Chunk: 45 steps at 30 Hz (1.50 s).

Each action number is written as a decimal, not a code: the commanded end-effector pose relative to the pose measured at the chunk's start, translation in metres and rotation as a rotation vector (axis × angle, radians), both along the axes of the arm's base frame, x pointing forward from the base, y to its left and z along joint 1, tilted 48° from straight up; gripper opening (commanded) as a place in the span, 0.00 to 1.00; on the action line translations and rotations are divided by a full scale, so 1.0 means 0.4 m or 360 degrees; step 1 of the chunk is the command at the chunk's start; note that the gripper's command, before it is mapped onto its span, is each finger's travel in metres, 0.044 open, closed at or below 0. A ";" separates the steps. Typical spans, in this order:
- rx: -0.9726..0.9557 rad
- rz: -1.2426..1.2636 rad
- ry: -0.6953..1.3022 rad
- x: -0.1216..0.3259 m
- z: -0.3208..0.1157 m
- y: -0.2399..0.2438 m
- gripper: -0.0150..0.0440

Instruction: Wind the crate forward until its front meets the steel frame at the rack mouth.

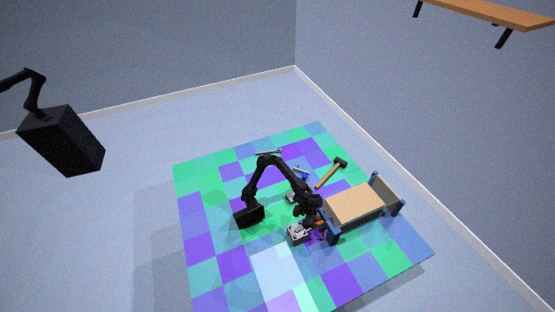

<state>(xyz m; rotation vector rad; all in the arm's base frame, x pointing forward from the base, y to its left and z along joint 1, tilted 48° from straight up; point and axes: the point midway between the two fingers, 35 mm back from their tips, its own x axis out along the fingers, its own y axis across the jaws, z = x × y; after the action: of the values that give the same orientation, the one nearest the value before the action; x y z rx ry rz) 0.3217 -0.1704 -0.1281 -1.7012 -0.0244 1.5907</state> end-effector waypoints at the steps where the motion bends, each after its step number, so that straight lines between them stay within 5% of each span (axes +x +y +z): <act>1: 0.0054 -0.0004 0.0031 -0.016 0.018 0.034 0.25; 45: 0.0058 -0.0004 0.0036 -0.084 0.095 0.095 0.25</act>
<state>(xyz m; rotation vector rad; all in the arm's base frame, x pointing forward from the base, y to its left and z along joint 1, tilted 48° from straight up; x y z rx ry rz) 0.2989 -0.1408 -0.0938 -1.6939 -0.0355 1.5849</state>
